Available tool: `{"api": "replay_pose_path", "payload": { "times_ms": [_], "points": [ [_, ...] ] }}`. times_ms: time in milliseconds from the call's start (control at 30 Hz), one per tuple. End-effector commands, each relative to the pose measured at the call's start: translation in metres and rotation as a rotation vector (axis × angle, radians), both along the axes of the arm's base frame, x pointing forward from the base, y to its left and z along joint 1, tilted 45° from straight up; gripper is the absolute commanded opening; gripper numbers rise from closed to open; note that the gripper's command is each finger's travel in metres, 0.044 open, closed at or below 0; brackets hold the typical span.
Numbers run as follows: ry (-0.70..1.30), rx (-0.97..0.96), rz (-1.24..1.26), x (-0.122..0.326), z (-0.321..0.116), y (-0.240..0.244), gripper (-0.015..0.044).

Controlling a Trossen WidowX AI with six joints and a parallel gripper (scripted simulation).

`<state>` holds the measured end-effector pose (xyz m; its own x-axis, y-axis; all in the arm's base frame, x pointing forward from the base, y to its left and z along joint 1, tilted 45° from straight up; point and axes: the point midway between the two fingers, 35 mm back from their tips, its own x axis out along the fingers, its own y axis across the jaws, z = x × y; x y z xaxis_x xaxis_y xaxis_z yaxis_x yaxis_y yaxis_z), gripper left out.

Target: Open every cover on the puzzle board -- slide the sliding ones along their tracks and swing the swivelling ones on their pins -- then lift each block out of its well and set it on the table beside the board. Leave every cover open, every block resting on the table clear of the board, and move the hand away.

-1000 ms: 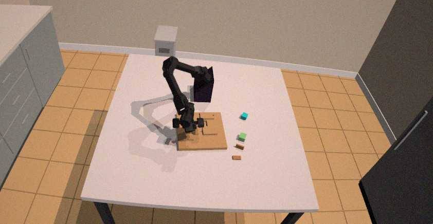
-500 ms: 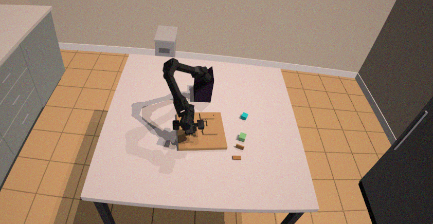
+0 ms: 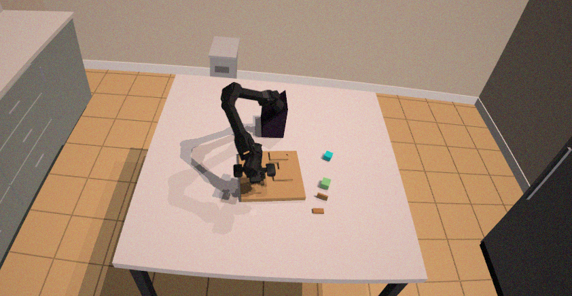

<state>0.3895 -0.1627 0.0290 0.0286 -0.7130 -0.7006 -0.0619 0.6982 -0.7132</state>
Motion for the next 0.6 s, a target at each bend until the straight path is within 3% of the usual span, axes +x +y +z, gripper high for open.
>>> {"api": "replay_pose_path", "payload": {
  "times_ms": [0,567],
  "points": [
    [-0.011,-0.003,-0.002,0.007,0.002,0.001,0.0000],
    [-0.012,-0.003,-0.002,0.023,0.000,0.002,0.0000]
  ]
}}
